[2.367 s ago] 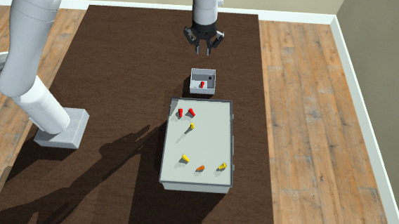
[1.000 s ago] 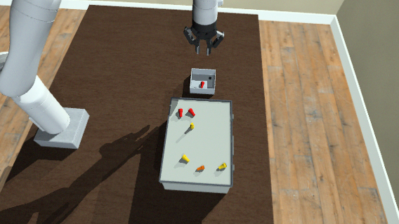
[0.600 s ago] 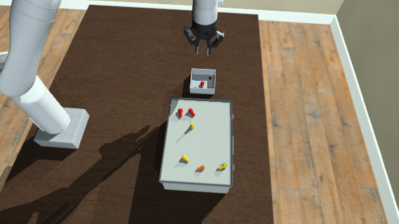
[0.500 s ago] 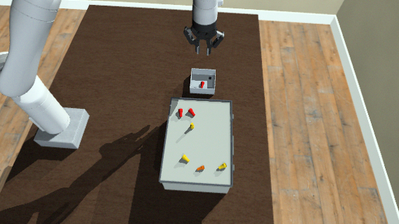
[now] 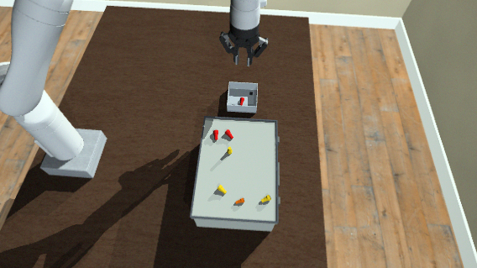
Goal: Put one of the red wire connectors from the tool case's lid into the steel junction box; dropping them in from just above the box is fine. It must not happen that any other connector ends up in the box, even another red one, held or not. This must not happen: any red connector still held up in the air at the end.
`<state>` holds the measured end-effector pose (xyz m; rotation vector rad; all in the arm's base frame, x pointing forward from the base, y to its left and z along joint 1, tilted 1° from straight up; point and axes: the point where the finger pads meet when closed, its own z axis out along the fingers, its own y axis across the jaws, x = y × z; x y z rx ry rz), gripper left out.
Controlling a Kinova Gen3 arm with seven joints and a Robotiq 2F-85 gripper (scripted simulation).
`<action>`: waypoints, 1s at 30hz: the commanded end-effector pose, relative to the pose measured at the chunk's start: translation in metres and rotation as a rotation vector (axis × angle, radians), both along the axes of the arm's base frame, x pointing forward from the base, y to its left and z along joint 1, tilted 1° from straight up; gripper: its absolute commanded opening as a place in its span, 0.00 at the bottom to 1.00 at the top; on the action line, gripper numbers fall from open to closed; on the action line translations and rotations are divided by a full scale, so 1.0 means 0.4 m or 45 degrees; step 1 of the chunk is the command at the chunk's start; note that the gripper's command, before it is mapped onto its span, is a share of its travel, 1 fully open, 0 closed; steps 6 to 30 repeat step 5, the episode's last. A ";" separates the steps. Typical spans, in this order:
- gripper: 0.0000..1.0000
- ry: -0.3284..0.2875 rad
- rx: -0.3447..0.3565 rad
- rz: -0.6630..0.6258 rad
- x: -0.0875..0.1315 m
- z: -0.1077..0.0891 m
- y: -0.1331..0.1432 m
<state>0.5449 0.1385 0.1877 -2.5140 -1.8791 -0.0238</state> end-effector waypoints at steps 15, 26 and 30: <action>0.37 -0.003 0.001 0.000 0.001 0.003 0.000; 0.37 -0.003 0.001 0.000 0.001 0.003 0.000; 0.37 -0.003 0.001 0.000 0.001 0.003 0.000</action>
